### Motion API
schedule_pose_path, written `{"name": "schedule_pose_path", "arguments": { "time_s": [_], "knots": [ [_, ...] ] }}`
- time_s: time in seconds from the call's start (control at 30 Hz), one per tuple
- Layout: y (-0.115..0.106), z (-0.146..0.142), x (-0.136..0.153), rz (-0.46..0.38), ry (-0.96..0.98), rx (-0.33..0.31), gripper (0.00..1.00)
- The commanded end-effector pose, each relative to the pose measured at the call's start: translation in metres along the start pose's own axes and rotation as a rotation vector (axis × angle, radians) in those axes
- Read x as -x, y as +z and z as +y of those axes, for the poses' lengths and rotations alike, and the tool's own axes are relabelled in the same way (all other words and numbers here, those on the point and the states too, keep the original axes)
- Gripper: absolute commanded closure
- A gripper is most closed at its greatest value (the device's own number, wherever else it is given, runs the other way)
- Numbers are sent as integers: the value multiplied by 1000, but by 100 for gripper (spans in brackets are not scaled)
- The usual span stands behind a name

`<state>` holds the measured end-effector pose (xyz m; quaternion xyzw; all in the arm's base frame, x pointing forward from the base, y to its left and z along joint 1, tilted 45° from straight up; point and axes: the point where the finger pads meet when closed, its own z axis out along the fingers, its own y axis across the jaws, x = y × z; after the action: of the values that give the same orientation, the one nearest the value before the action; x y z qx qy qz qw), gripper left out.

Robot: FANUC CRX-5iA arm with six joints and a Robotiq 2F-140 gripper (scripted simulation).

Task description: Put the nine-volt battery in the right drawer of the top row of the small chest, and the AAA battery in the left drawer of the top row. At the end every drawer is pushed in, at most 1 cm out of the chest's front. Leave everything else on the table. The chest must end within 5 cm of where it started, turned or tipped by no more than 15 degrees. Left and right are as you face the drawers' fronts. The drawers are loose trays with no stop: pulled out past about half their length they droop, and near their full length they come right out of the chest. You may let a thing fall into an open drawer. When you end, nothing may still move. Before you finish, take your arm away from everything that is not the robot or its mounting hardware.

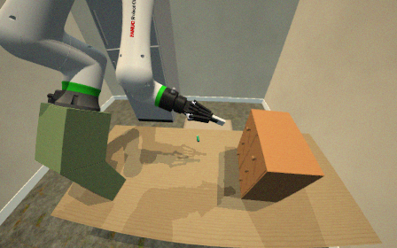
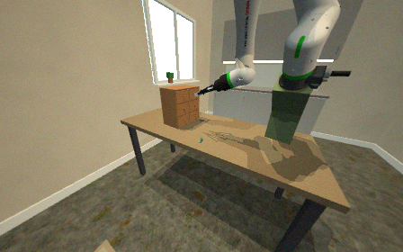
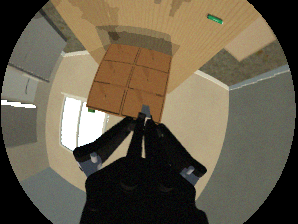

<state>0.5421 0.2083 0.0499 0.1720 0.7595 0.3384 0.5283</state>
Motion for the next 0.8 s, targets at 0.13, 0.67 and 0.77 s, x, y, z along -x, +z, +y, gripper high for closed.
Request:
{"name": "schedule_pose_path", "arguments": {
  "time_s": [0.13, 0.67, 0.77],
  "knots": [
    [-12, 1, 4, 115, 3, 2, 100],
    [-35, 0, 13, 328, 2, 1, 100],
    [-37, 0, 13, 345, 2, 2, 100]
  ]
}}
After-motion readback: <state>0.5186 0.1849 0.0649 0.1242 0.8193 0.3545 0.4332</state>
